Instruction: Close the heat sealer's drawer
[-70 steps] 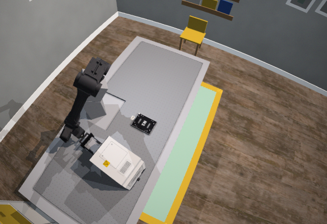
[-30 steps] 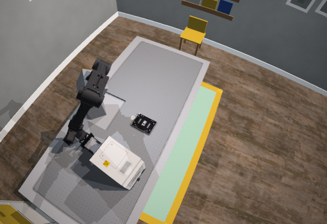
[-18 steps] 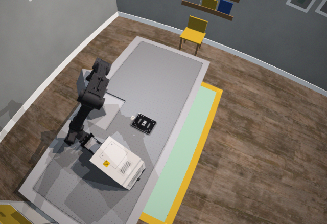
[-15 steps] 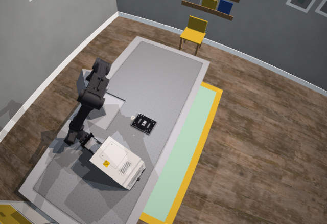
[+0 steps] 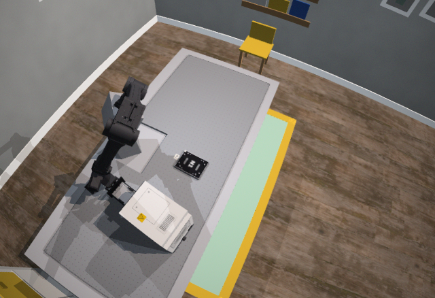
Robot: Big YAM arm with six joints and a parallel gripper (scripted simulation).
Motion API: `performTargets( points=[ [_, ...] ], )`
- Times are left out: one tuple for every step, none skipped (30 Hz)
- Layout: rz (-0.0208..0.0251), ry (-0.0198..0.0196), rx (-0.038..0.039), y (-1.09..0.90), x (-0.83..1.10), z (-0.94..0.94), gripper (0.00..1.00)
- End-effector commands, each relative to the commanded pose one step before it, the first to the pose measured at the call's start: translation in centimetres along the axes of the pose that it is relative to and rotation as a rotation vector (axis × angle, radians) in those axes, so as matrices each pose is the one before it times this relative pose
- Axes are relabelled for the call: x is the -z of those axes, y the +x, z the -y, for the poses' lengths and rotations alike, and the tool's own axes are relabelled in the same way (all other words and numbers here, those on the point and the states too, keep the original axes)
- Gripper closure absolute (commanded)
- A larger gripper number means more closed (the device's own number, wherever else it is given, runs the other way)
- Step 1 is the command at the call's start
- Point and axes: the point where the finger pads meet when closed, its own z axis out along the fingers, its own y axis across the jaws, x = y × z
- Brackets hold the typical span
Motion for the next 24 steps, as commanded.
performTargets(
  points=[
    [-0.00021, -0.00339, -0.02359, -0.030, -0.487, 0.563, 0.55],
    [0.00000, 0.00000, 0.00000, 0.000, 0.000, 0.000, 0.55],
    [0.00000, 0.00000, 0.00001, 0.000, 0.000, 0.000, 0.55],
    [0.00000, 0.00000, 0.00000, 0.000, 0.000, 0.000, 0.55],
    [0.00000, 0.00000, 0.00000, 0.000, 0.000, 0.000, 0.55],
    [0.00000, 0.00000, 0.00000, 0.000, 0.000, 0.000, 0.55],
    [0.00000, 0.00000, 0.00000, 0.000, 0.000, 0.000, 0.55],
    [0.00000, 0.00000, 0.00000, 0.000, 0.000, 0.000, 0.55],
    [0.00000, 0.00000, 0.00000, 0.000, 0.000, 0.000, 0.55],
    [0.00000, 0.00000, 0.00000, 0.000, 0.000, 0.000, 0.55],
    [0.00000, 0.00000, 0.00000, 0.000, 0.000, 0.000, 0.55],
    [0.00000, 0.00000, 0.00000, 0.000, 0.000, 0.000, 0.55],
    [0.00000, 0.00000, 0.00000, 0.000, 0.000, 0.000, 0.55],
    [0.00000, 0.00000, 0.00000, 0.000, 0.000, 0.000, 0.55],
    [0.00000, 0.00000, 0.00000, 0.000, 0.000, 0.000, 0.55],
    [0.00000, 0.00000, 0.00000, 0.000, 0.000, 0.000, 0.55],
    [0.00000, 0.00000, 0.00000, 0.000, 0.000, 0.000, 0.55],
    [0.00000, 0.00000, 0.00000, 0.000, 0.000, 0.000, 0.55],
    [0.00000, 0.00000, 0.00000, 0.000, 0.000, 0.000, 0.55],
    [0.00000, 0.00000, 0.00000, 0.000, 0.000, 0.000, 0.55],
    [0.00000, 0.00000, 0.00000, 0.000, 0.000, 0.000, 0.55],
    [0.00000, 0.00000, 0.00000, 0.000, 0.000, 0.000, 0.55],
    [0.00000, 0.00000, 0.00000, 0.000, 0.000, 0.000, 0.55],
    [0.00000, 0.00000, 0.00000, 0.000, 0.000, 0.000, 0.73]
  ],
)
